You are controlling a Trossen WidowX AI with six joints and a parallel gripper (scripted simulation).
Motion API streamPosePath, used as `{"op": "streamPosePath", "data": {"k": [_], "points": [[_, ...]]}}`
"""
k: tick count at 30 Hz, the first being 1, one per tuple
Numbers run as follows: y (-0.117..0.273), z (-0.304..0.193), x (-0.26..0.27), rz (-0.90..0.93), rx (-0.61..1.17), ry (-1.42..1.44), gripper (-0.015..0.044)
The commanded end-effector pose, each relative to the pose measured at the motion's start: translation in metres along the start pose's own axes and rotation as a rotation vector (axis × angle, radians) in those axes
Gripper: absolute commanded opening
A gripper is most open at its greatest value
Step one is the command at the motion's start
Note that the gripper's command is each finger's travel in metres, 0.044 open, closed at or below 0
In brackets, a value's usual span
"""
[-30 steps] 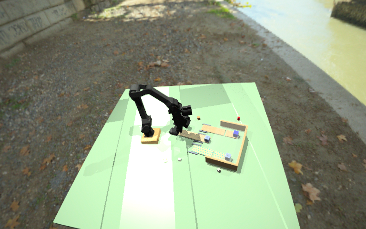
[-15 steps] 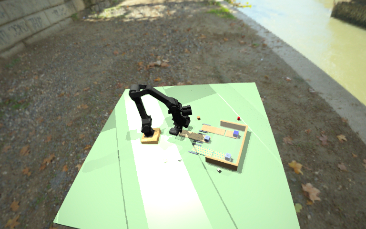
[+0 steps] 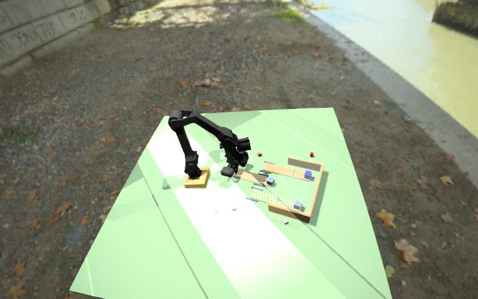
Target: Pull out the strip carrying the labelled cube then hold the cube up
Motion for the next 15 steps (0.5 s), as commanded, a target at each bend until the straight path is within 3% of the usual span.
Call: {"op": "streamPosePath", "data": {"k": [1, 6, 11, 15], "points": [[-0.004, -0.006, -0.001, 0.001, 0.025, -0.006, 0.0000], [-0.004, -0.006, -0.001, 0.001, 0.025, -0.006, 0.0000], [0.040, 0.004, 0.000, 0.001, 0.023, -0.006, 0.0000], [0.043, 0.005, 0.000, 0.001, 0.024, -0.006, 0.0000]]}}
Point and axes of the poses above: the point midway between the two fingers, 35 mm back from their tips, its own y axis back along the fingers, its own x axis across the jaws, z = x × y, the point moved 10 cm from there along y, back along the fingers, and after that the axes turned 12 degrees about y, right-handed, at the moved point
